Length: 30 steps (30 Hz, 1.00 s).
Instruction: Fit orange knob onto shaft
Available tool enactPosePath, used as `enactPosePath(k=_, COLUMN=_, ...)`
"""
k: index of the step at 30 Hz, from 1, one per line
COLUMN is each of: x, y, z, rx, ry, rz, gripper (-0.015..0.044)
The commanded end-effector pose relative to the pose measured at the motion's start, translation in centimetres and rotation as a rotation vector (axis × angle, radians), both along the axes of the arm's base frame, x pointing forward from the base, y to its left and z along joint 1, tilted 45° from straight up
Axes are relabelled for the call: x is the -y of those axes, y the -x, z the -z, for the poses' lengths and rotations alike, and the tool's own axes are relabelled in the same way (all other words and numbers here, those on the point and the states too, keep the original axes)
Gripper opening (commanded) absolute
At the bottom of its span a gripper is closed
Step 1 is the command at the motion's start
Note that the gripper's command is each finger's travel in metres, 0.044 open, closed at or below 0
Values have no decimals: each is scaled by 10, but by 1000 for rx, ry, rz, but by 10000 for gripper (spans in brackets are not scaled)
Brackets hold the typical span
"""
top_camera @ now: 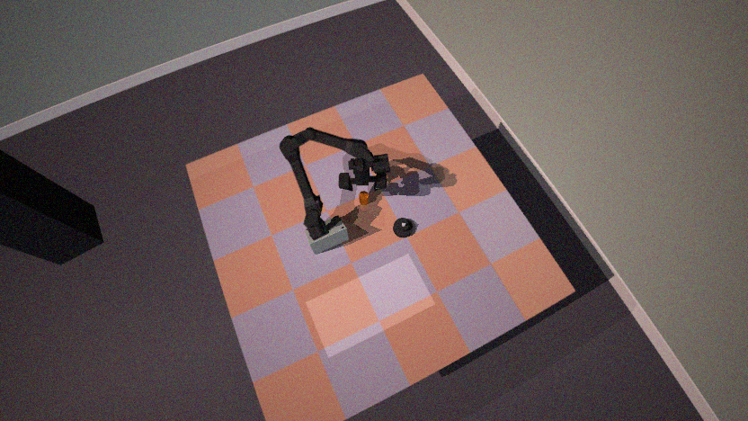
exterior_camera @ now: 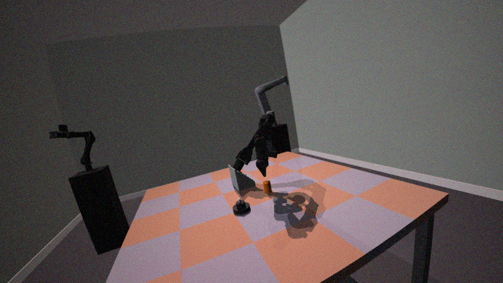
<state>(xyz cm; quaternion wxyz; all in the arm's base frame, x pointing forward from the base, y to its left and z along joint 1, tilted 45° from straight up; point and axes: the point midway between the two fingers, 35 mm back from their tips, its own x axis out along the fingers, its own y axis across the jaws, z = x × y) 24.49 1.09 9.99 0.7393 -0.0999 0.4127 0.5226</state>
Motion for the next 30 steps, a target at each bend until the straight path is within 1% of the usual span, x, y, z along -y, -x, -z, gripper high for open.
enactPosePath(k=1, x=-13, y=1, z=11, rx=-7, ry=-8, rz=-1, gripper=440)
enactPosePath(k=30, x=-45, y=-8, z=46, rx=-6, ry=-5, rz=-1, gripper=440)
